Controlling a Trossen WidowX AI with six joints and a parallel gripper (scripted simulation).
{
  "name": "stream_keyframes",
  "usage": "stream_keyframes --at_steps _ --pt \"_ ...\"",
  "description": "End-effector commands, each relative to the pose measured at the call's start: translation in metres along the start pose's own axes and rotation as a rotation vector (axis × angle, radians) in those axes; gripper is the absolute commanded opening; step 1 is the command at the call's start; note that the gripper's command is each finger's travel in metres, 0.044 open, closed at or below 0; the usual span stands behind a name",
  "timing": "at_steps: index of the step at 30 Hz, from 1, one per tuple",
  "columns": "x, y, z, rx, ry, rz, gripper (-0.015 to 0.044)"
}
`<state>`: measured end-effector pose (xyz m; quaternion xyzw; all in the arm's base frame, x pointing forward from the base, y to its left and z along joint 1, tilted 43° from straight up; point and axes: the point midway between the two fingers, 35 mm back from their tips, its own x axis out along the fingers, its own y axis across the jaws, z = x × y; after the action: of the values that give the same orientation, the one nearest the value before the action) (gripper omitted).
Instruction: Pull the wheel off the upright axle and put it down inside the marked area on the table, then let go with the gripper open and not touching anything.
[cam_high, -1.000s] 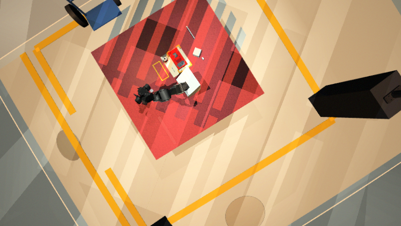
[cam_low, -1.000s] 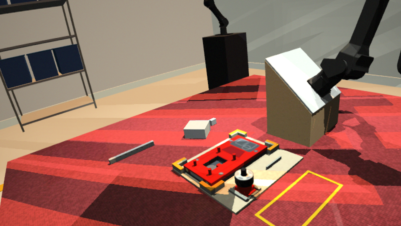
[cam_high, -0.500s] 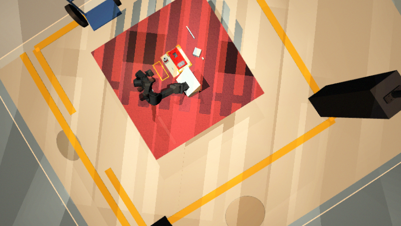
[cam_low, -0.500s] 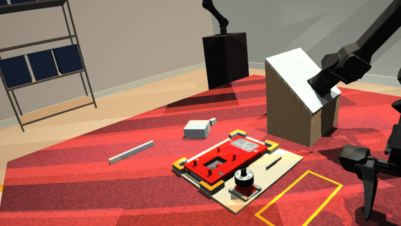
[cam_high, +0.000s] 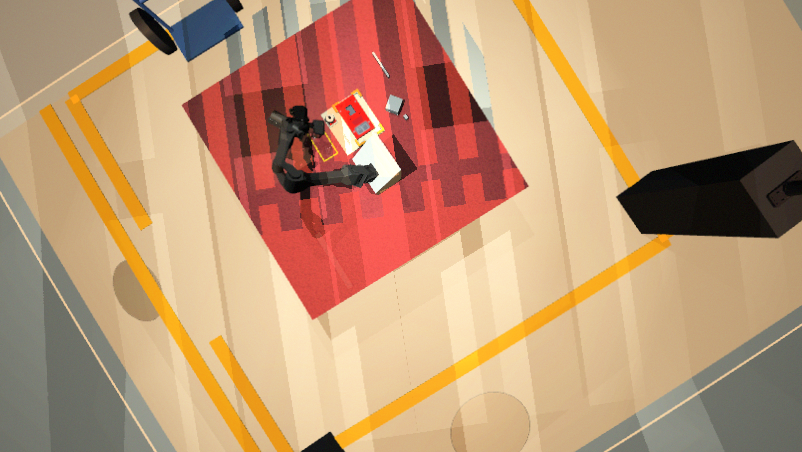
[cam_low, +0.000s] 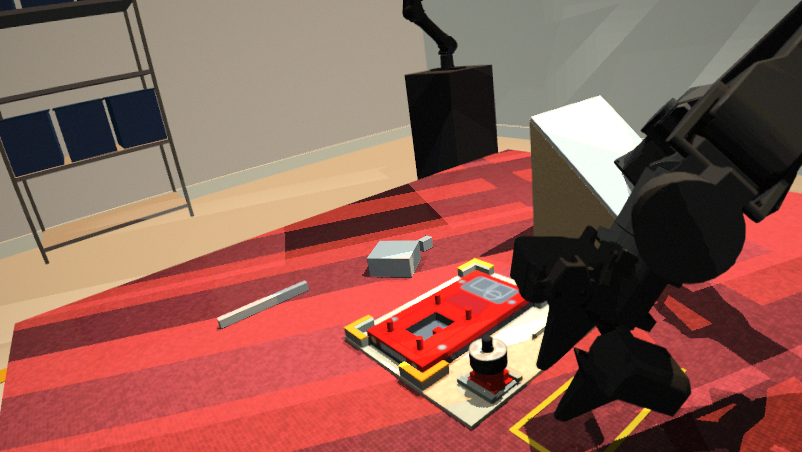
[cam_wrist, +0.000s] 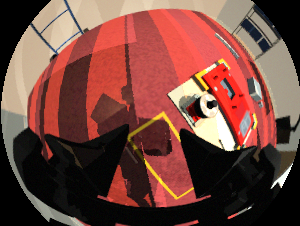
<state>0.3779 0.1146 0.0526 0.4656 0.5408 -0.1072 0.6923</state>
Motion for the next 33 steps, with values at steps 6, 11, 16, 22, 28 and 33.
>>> stream_keyframes --at_steps 6,11,16,22,28,33 --pt "-0.018 -0.082 0.063 0.768 0.408 -0.221 0.03" --pt "-0.024 -0.088 0.07 0.883 0.466 -0.233 0.03" --pt "-0.024 -0.088 0.07 0.883 0.466 -0.233 0.03" --pt "-0.024 -0.088 0.07 0.883 0.466 -0.233 0.03" --pt "-0.019 -0.088 0.079 0.883 0.466 -0.233 0.03" --pt "-0.012 -0.087 0.076 0.883 0.465 -0.233 0.03"
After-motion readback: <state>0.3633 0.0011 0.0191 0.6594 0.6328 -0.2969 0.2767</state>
